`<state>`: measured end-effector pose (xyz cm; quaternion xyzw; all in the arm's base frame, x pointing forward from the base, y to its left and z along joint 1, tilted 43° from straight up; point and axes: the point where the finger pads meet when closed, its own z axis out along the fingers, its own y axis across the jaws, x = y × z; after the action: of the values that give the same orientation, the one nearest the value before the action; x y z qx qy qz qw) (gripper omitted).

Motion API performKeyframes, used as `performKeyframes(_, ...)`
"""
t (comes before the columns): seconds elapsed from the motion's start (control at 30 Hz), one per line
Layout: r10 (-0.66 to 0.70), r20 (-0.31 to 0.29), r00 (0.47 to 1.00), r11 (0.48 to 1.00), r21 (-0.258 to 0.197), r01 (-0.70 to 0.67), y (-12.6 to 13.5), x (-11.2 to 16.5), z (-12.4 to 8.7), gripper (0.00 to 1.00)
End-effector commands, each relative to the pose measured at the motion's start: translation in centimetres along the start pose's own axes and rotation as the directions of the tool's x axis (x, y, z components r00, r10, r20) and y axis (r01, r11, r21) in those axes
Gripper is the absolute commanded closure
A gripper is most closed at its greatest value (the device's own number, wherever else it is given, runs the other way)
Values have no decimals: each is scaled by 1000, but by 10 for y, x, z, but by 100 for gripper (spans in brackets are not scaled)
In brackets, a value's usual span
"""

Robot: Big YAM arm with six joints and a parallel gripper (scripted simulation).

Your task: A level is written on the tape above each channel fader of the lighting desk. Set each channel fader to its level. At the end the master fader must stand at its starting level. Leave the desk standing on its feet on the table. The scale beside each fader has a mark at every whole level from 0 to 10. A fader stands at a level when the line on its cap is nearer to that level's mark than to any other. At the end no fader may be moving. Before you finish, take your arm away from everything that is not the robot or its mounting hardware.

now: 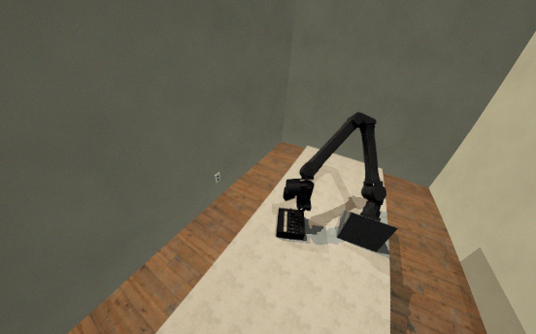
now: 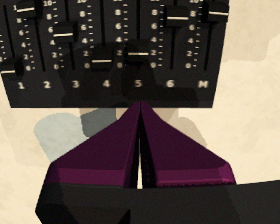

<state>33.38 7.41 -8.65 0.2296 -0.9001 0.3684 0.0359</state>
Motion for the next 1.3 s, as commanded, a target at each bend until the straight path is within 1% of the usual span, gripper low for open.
performKeyframes(0.0, 2, 33, 999, 1000, -4, -2, 3, -6, -6, 100)
performKeyframes(0.47, 1, 30, 1000, 1000, -4, -1, 2, -5, -5, 100)
performKeyframes(0.77, 3, 7, 1000, 1000, -5, -3, 1, -2, 6, 100)
performKeyframes(0.87, -1, 16, 1000, 1000, -3, 1, 1, -3, 4, 100)
performKeyframes(1.1, 0, 5, 1000, 1000, -2, 0, 1, -2, 11, 100)
performKeyframes(1.2, 2, 15, 1000, 1000, -2, -2, 0, -3, 10, 100)
performKeyframes(1.27, 2, 12, 1000, 1000, -2, -2, 0, -3, 12, 100)
